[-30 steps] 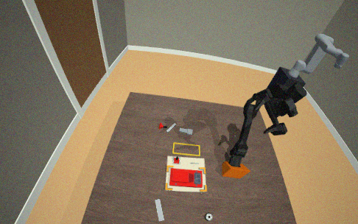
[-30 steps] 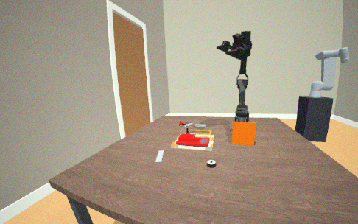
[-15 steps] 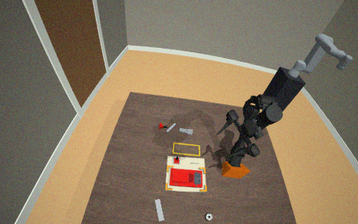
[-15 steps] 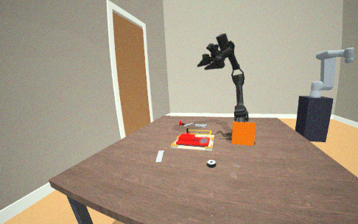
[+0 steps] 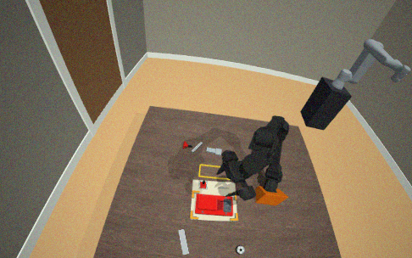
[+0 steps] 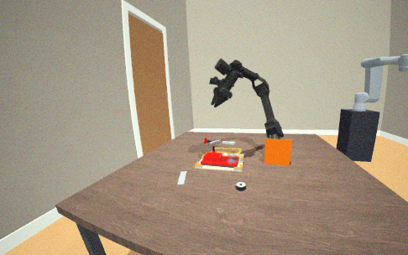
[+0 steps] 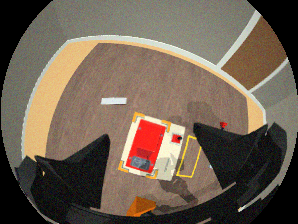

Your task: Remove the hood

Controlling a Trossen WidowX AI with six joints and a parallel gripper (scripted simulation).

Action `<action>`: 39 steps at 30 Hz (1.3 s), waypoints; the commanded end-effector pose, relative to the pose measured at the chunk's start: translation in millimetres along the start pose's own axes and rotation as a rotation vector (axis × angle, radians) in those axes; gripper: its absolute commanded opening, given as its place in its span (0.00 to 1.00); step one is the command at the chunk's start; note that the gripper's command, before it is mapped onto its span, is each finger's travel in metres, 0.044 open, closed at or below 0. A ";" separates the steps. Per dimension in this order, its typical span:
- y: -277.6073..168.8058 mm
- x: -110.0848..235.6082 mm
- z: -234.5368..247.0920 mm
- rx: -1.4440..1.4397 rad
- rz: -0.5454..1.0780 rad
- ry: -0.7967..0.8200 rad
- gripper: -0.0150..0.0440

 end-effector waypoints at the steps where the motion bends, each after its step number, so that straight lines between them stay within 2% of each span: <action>1: -13.6 -45.2 -5.8 -0.094 0.135 -0.002 1.00; 17: -98.7 -185.7 -17.0 -0.434 0.618 -0.048 1.00; 39: -102.6 -198.2 -6.2 -0.447 0.637 -0.050 1.00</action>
Point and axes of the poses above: the point midway between the two fingers, 35 mm back from their tips, its own x axis back along the fingers, its own z axis across the jaws, y = z × x, the point moved 1 cm from there along x, back along the fingers, and after that the axes turned 2 degrees about x, right-handed, at the moved point
